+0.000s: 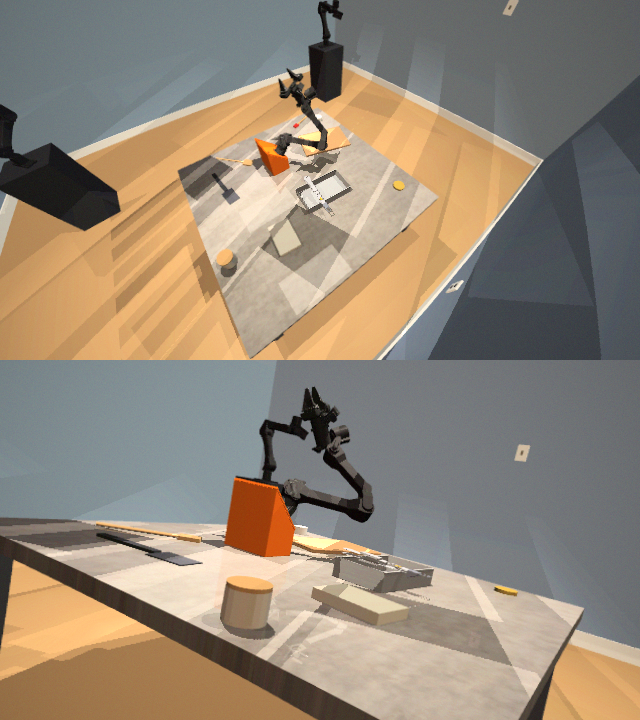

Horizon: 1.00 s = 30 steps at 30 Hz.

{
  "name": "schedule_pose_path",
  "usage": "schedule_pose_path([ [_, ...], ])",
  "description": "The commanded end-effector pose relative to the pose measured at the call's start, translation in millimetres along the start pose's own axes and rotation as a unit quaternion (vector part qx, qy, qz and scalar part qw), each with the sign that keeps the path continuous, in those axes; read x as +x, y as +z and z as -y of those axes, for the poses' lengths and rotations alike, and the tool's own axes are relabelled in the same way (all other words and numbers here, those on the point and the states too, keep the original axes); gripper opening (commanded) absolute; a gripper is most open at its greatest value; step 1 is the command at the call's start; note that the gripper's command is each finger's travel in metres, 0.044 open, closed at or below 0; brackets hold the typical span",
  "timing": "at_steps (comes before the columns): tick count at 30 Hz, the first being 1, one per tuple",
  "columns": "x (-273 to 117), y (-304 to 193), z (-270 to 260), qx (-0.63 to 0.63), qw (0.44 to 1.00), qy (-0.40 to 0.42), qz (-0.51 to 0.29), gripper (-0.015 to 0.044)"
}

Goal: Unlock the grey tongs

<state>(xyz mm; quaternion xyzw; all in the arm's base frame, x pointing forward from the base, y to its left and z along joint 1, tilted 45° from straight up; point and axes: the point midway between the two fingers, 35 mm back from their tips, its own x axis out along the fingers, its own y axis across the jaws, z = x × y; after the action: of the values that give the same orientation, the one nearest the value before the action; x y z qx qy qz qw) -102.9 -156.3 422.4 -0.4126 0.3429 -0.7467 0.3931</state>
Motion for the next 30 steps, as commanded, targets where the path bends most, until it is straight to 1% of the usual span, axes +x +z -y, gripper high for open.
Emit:
schedule_pose_path([
  [1, 1.1, 0.0, -0.6, 0.004, 1.000, 0.003, 0.001, 0.0374],
  [5, 14.5, 0.8, -11.0, 0.058, 0.997, 0.039, 0.013, 0.0269],
  [6, 20.2, 1.9, -15.7, 0.078, 0.995, 0.055, 0.018, 0.0260],
  [14, 64.7, 27.4, -71.2, 0.235, 0.949, 0.206, 0.045, 0.0260],
  [20, 83.2, 66.0, -128.8, 0.314, 0.886, 0.338, 0.047, 0.0260],
  [24, 83.0, 98.7, -172.5, 0.340, 0.838, 0.424, 0.043, 0.0260],
  [30, 63.5, 153.4, -228.7, 0.347, 0.764, 0.542, 0.040, 0.0260],
])
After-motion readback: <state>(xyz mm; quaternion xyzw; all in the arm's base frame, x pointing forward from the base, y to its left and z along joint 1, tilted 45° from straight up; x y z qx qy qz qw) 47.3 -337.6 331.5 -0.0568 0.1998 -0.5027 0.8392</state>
